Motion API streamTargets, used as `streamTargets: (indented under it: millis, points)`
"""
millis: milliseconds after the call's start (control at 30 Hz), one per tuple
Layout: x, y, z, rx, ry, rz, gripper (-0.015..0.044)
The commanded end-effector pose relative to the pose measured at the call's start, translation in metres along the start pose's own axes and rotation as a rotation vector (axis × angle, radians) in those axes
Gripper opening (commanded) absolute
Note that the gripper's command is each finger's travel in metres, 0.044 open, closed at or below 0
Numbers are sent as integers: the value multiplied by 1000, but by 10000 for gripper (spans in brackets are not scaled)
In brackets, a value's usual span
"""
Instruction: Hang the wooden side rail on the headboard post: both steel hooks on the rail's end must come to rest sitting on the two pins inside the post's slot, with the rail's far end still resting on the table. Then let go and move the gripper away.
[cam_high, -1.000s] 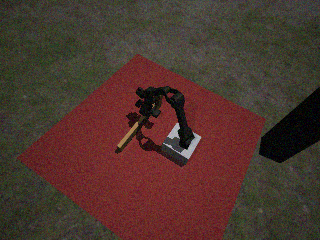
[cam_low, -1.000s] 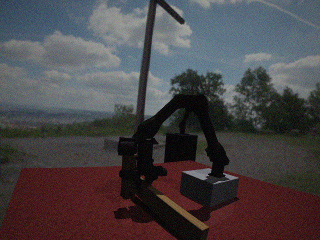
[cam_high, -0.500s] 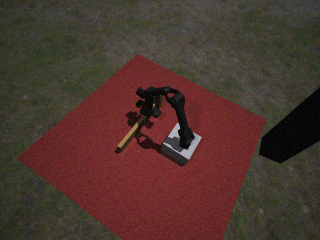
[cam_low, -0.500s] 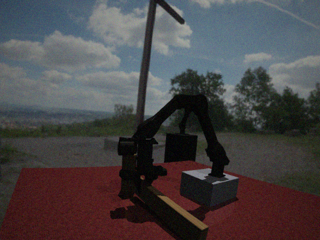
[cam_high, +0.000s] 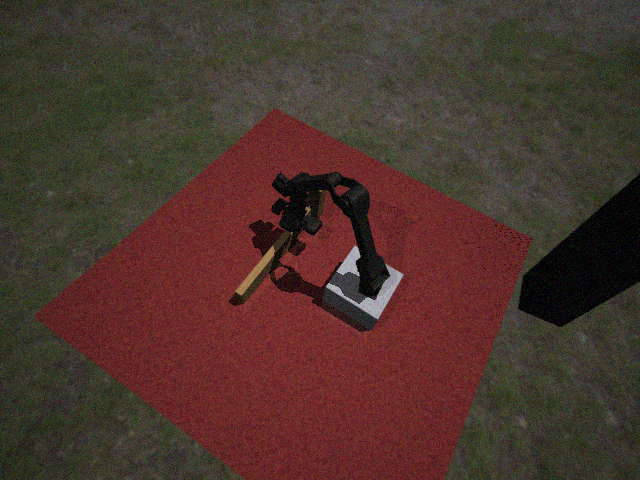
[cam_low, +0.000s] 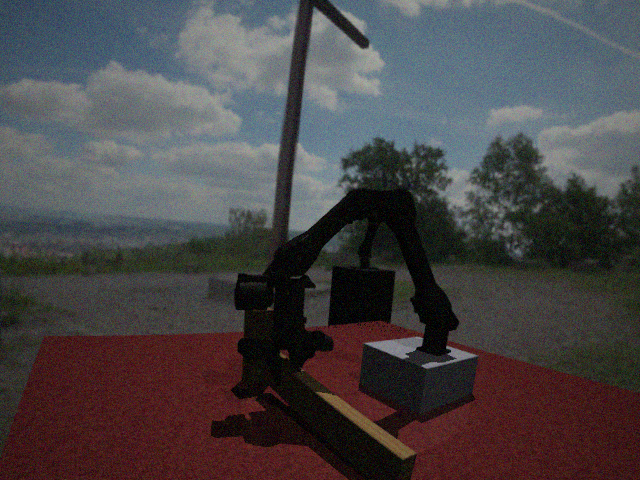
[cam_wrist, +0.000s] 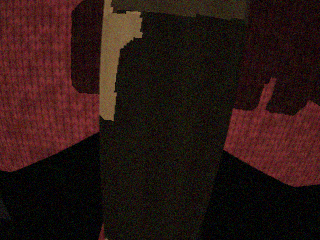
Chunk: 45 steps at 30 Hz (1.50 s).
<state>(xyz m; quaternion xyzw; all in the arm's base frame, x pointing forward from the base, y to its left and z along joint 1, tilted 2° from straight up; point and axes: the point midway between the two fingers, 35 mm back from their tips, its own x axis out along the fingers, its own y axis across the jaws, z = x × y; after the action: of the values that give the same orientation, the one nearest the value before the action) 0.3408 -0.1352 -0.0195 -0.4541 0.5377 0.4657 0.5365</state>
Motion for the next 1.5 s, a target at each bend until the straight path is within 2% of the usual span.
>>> streamTargets:
  millis: [0, 1467]
  points:
    - [-3, -4, -2, -2, 3, -11, 0]
    - [-1, -1, -7, -2, 4, -11, 0]
